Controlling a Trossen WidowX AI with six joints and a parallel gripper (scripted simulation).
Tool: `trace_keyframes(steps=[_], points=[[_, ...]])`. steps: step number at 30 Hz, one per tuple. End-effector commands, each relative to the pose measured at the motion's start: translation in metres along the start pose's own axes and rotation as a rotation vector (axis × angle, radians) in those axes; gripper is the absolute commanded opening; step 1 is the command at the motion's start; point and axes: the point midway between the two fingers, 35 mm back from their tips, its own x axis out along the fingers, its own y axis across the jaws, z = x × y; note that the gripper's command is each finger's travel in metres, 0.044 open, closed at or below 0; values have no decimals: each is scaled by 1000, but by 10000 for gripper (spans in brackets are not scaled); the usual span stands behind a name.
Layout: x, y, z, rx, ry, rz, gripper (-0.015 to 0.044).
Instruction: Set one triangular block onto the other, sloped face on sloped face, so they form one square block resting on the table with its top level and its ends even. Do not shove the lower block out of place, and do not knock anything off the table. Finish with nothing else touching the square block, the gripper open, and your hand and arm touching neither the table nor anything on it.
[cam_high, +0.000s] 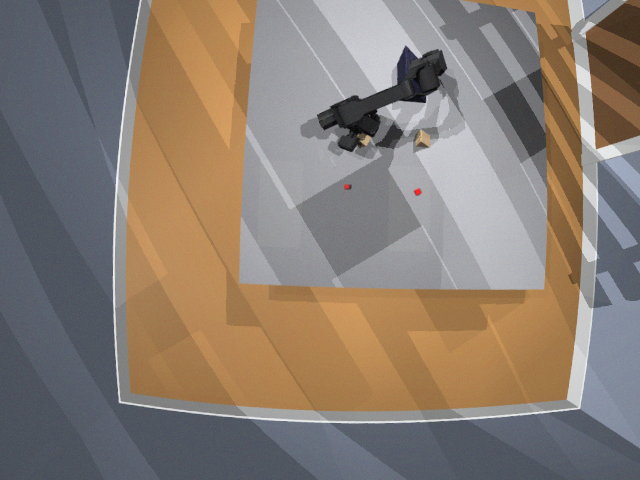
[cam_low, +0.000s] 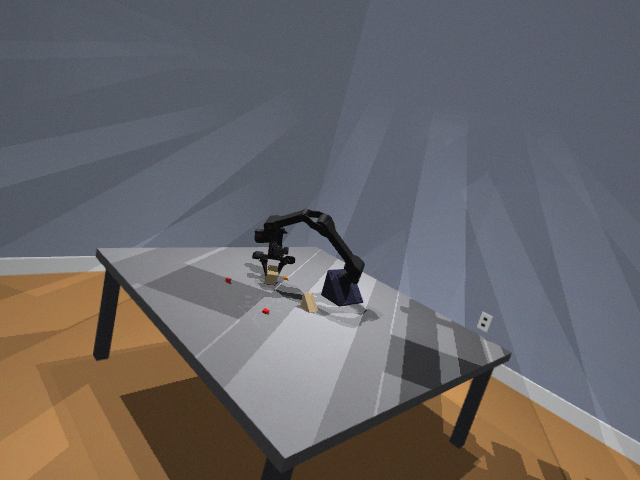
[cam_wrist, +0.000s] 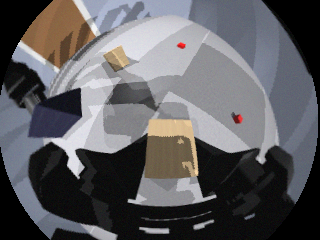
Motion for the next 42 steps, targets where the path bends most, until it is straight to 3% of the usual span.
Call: trace_keyframes(steps=[1,3,4,20,29,36,42], points=[[-4,-3,-7,-9,-118,-14,0],[-5,-3,-10,-10,-163,-15,0],[-2,0,-5,-1,-77,0,26],[-2,0,-5,-1,-77,0,440],[-4,0,-4,2,-76,-3,440],[-88,3,42,110,-27,-110,440],[-86,1,42,84,-19,-117,440]])
